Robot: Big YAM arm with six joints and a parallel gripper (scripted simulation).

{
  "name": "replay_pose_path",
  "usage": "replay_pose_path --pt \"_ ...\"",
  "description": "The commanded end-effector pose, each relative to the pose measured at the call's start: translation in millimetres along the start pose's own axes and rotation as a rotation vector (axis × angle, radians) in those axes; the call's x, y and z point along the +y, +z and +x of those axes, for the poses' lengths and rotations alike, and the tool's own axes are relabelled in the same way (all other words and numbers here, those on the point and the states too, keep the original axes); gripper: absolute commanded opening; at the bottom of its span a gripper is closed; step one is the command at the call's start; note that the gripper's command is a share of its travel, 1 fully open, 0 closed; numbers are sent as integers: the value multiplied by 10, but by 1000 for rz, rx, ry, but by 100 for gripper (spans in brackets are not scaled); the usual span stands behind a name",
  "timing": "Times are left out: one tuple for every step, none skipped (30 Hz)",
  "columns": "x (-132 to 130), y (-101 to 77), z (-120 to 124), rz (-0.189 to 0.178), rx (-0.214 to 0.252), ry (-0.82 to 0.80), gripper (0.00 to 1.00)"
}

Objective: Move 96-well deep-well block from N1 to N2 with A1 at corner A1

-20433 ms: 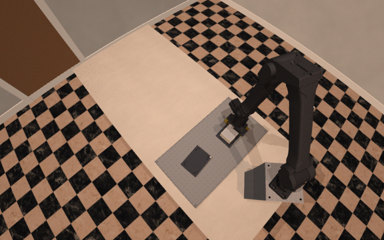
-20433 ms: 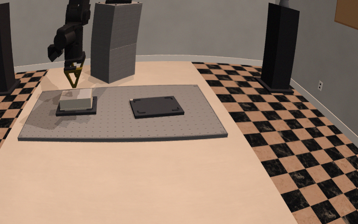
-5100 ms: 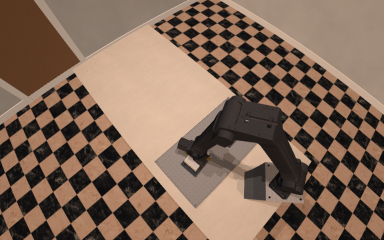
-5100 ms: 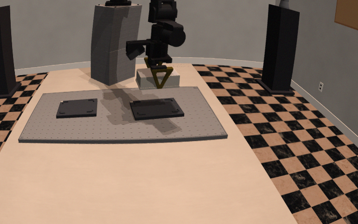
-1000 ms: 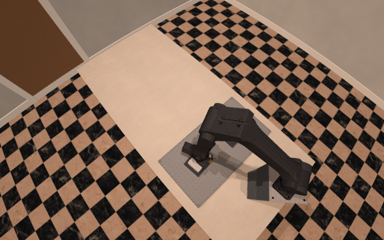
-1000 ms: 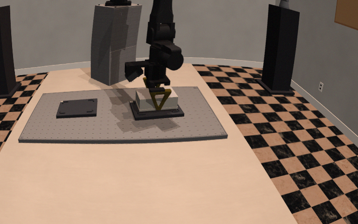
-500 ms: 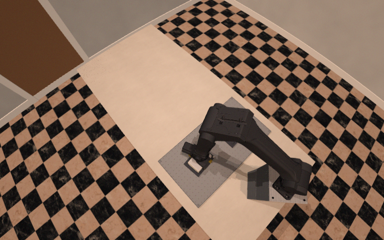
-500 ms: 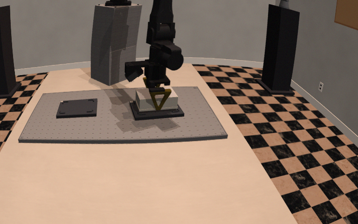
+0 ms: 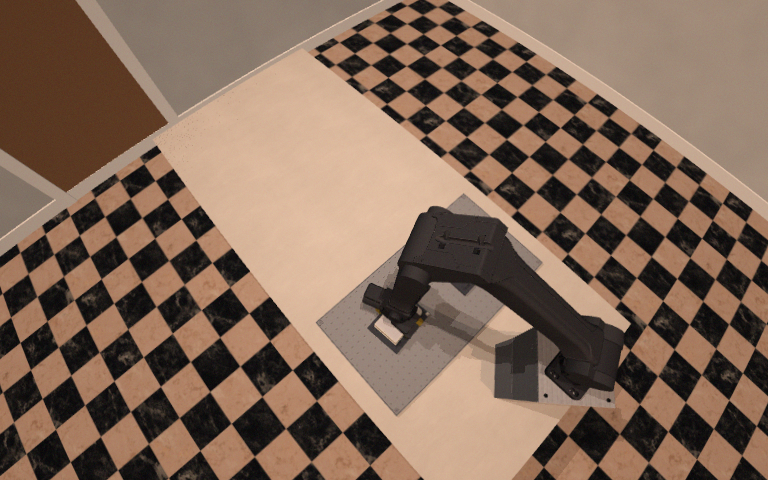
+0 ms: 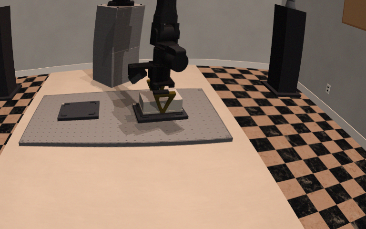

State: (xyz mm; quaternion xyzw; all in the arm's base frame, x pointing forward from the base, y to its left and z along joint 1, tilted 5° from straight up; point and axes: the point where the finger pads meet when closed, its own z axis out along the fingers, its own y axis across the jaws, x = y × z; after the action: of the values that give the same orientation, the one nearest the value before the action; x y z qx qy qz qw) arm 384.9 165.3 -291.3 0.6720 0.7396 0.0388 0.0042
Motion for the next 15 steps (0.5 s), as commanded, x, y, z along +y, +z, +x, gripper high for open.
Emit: replay_pose_path --pt "203 -137 128 -48 12 -5 0" --pt "201 -135 127 -49 12 -5 0" --pt "191 -121 124 -48 12 -5 0" --pt "180 -108 120 -47 11 -5 0" --pt "167 -95 115 -45 11 -5 0" --pt "148 -81 109 -40 9 -5 0" --pt "125 -67 101 -35 7 -5 0" --pt "109 -54 95 -32 6 -5 0" --pt "95 -41 91 -30 6 -5 0" --pt "80 -28 85 -28 5 -5 0" --pt "80 -28 85 -28 5 -5 0" --pt "80 -28 85 -28 5 -5 0" --pt "41 -14 72 -16 1 -4 0" --pt "26 -1 67 -15 1 -4 0" --pt "14 11 63 -14 1 -4 0"
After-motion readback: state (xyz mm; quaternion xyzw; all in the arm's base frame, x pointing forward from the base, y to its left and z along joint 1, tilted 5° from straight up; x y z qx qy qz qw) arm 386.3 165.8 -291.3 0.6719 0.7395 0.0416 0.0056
